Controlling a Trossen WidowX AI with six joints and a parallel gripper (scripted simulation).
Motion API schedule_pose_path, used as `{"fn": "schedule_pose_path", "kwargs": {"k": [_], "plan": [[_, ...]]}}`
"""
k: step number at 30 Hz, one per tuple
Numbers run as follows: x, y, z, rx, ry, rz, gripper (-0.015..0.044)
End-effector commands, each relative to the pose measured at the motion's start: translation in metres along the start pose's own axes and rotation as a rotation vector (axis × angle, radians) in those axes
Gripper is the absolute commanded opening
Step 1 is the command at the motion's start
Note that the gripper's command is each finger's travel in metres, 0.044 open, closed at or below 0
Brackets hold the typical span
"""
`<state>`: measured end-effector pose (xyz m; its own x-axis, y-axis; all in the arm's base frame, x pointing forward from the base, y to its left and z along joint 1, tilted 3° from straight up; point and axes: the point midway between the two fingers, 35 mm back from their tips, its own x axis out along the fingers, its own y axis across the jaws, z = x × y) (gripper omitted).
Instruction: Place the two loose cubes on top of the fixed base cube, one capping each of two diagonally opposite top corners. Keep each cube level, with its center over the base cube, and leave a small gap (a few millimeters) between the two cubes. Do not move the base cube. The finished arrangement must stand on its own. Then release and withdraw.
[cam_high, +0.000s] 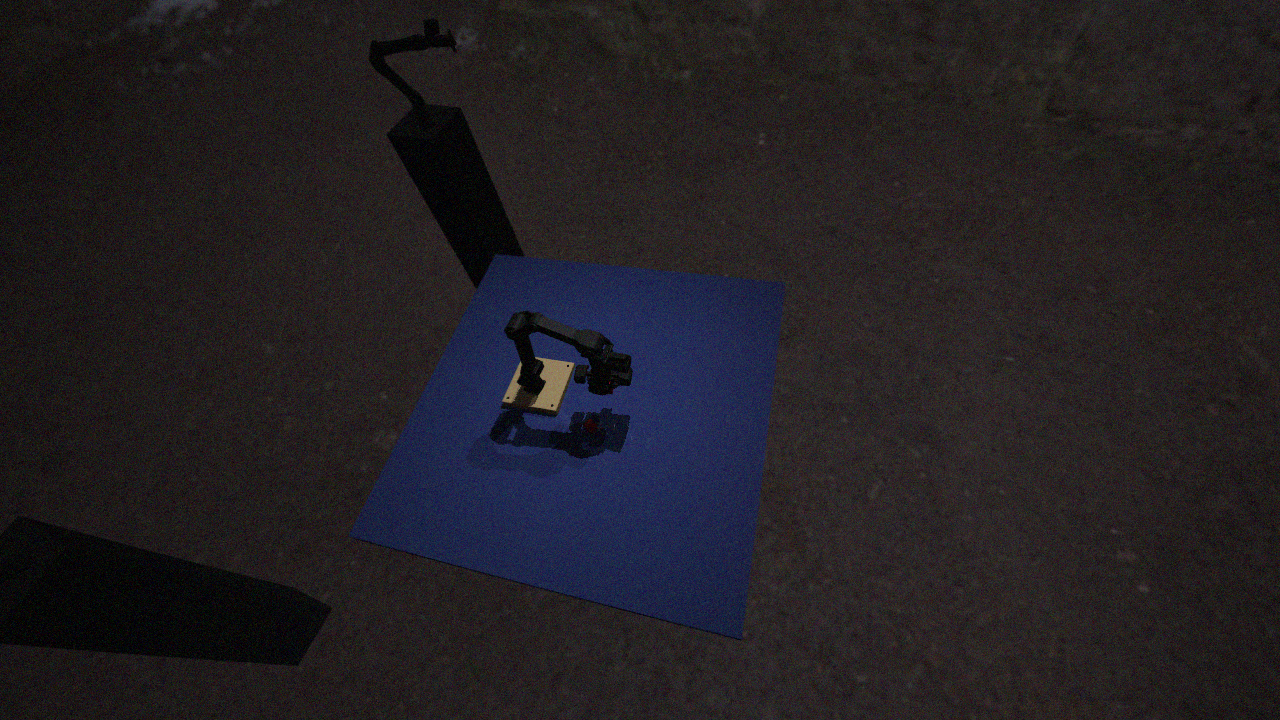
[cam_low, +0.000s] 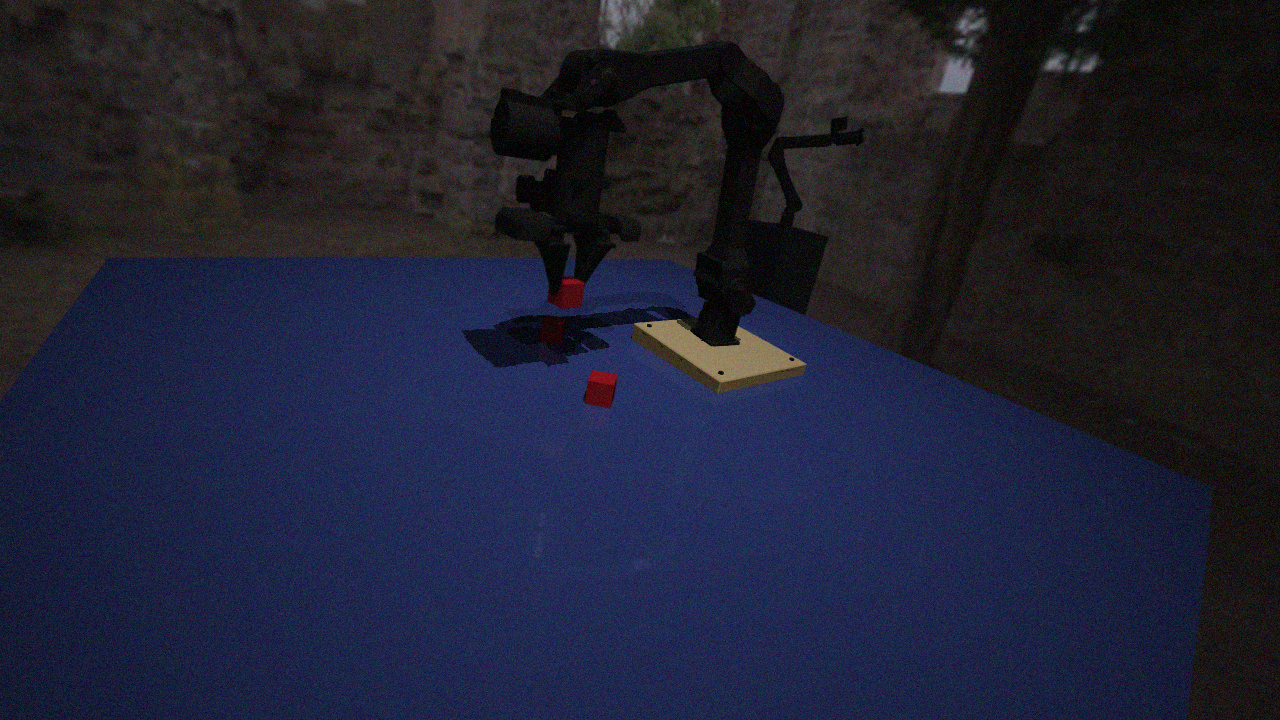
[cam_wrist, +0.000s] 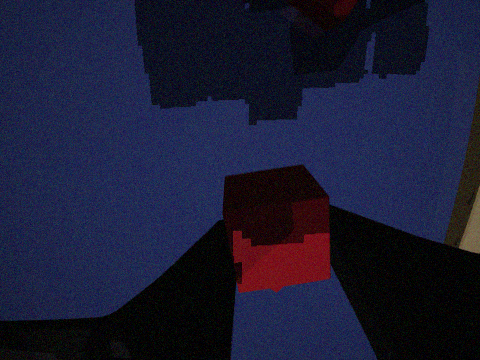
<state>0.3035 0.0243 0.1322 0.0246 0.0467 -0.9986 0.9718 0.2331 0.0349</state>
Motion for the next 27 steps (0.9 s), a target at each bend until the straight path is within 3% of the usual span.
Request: {"fn": "schedule_pose_path", "kwargs": {"k": [1, 27], "plan": [[0.006, 0.001, -0.012, 0.012, 0.003, 0.001, 0.0105], [0.037, -0.004, -0.074, 0.069, 0.009, 0.000, 0.0105]]}}
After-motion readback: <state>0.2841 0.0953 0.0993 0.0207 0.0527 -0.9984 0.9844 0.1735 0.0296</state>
